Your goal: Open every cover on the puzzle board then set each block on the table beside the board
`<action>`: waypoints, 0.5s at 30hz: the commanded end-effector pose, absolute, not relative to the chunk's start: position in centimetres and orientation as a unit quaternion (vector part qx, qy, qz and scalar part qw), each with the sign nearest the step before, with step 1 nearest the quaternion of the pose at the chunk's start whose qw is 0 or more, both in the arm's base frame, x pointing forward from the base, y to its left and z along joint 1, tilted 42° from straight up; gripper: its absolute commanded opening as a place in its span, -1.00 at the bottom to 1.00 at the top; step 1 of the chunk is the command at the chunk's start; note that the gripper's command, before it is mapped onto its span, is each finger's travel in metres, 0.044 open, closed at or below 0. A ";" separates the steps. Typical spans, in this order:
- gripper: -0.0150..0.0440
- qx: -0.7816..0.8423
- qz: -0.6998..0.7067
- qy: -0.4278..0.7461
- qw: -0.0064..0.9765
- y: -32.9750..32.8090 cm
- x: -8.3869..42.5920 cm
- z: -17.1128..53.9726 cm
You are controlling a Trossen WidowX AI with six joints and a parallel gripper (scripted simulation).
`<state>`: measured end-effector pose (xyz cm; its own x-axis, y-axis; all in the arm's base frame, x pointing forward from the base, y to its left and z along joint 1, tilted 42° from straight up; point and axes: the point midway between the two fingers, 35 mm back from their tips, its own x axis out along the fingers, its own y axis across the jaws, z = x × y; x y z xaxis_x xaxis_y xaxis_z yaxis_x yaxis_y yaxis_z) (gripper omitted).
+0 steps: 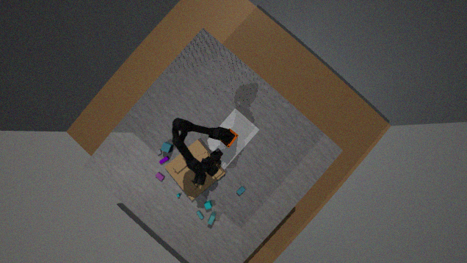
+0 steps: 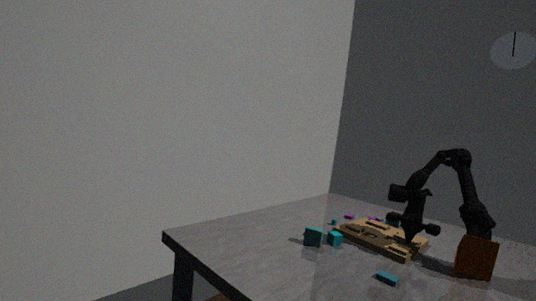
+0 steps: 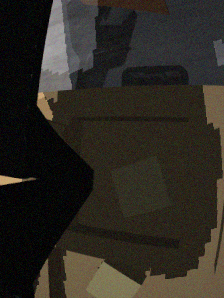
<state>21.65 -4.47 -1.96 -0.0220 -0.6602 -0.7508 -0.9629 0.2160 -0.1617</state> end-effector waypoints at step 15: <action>-0.49 -0.592 0.205 0.686 0.370 -5.5 20.0 -1.1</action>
